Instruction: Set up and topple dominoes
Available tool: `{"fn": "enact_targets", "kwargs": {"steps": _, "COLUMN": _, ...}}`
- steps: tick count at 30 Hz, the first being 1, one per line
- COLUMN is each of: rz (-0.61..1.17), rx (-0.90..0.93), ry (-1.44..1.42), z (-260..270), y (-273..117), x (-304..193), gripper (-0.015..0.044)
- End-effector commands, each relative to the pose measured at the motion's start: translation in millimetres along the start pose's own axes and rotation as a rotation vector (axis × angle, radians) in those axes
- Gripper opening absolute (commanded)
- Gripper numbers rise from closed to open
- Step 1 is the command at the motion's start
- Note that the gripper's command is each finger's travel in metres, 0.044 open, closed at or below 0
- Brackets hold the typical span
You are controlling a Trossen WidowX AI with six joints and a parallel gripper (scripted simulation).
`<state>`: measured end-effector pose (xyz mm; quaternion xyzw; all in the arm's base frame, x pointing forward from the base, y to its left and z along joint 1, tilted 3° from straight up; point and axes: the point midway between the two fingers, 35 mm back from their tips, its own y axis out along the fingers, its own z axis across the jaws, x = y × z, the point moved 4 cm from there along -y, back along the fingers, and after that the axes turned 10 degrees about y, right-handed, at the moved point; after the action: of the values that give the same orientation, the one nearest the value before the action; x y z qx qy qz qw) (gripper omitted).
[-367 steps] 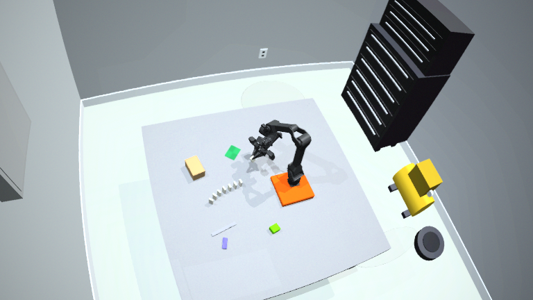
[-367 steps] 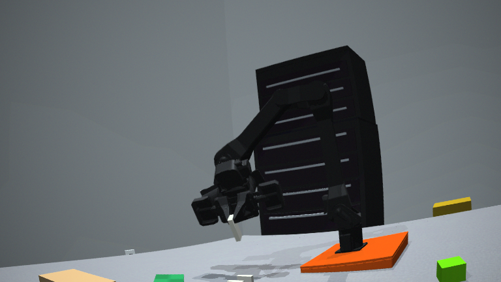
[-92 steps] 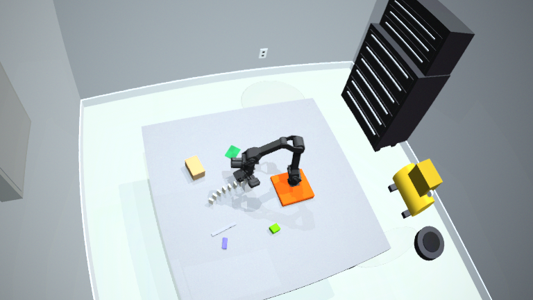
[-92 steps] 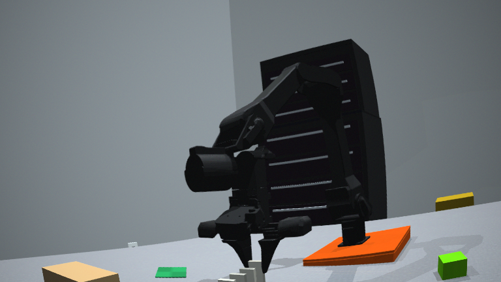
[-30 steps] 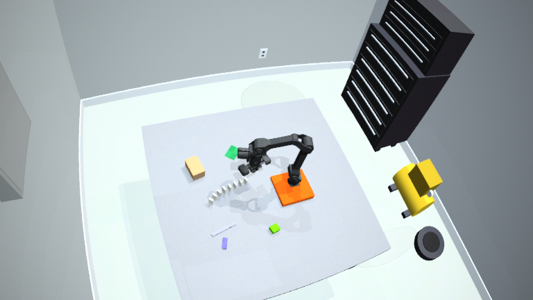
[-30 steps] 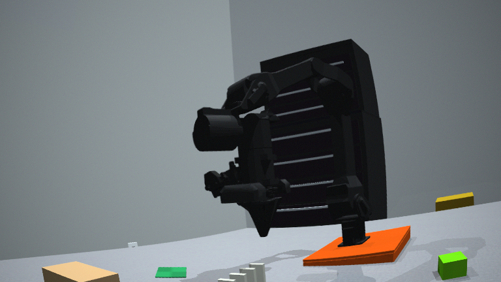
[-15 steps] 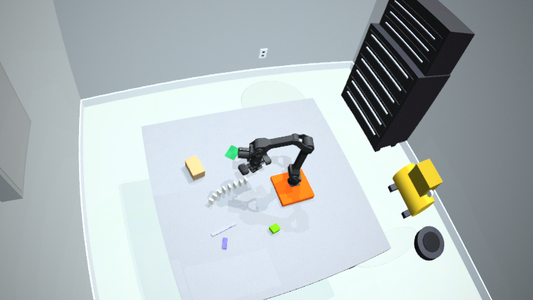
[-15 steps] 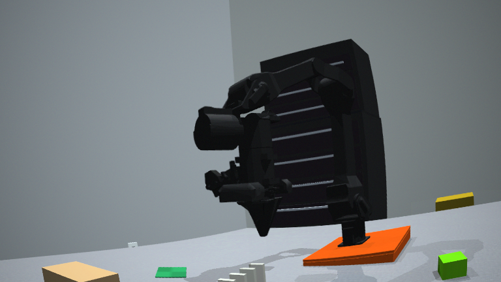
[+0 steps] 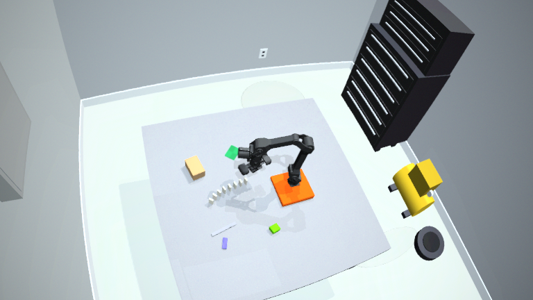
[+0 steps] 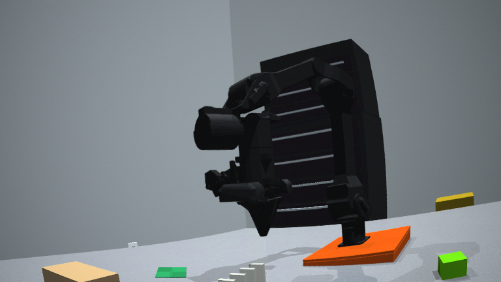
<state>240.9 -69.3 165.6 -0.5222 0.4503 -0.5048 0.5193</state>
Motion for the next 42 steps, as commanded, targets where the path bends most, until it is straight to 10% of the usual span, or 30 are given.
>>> {"fn": "enact_targets", "kwargs": {"steps": 1, "rz": -0.003, "rx": 0.003, "ry": 0.006, "z": 0, "y": 0, "x": 0, "gripper": 0.0}}
{"fn": "enact_targets", "kwargs": {"steps": 14, "rz": -0.003, "rx": 0.003, "ry": 0.006, "z": 0, "y": 2, "x": 1, "gripper": 0.0}}
{"fn": "enact_targets", "kwargs": {"steps": 21, "rz": -0.003, "rx": 0.003, "ry": 0.006, "z": 1, "y": 80, "x": 2, "gripper": 0.0}}
{"fn": "enact_targets", "kwargs": {"steps": 42, "rz": -0.003, "rx": 0.005, "ry": 0.007, "z": 29, "y": 78, "x": -2, "gripper": 0.0}}
